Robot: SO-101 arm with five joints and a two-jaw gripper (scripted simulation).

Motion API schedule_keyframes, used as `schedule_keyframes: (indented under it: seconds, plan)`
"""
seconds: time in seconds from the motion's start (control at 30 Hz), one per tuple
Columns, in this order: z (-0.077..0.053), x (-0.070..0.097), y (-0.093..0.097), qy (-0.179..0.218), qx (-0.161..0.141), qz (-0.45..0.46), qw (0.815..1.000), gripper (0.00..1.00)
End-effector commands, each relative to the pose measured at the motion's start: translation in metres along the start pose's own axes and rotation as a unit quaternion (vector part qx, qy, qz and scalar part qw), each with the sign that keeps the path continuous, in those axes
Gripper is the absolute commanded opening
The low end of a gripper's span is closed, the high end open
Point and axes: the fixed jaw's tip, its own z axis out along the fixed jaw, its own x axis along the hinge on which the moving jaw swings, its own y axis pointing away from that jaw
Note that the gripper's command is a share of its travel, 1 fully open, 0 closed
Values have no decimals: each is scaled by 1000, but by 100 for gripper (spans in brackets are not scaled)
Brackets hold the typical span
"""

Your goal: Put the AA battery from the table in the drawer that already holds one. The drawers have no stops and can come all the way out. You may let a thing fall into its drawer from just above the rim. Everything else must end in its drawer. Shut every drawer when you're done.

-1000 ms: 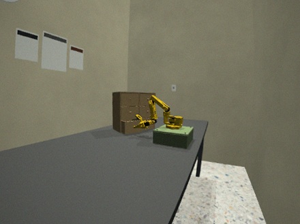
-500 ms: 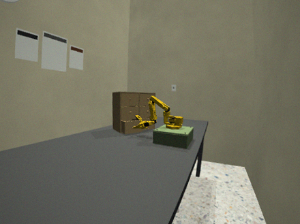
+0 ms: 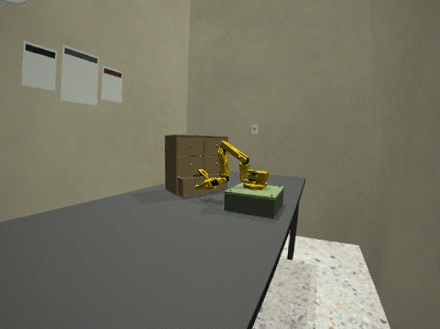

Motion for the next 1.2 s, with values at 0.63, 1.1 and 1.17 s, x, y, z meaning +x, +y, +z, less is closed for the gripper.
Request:
schedule_keyframes:
  seconds: [0.63,1.1,1.17]
  plan:
    - [5,3,-11,7,19,9,1000,21]
    - [5,3,-12,7,20,10,1000,21]
    - [5,3,-12,7,20,10,1000,21]
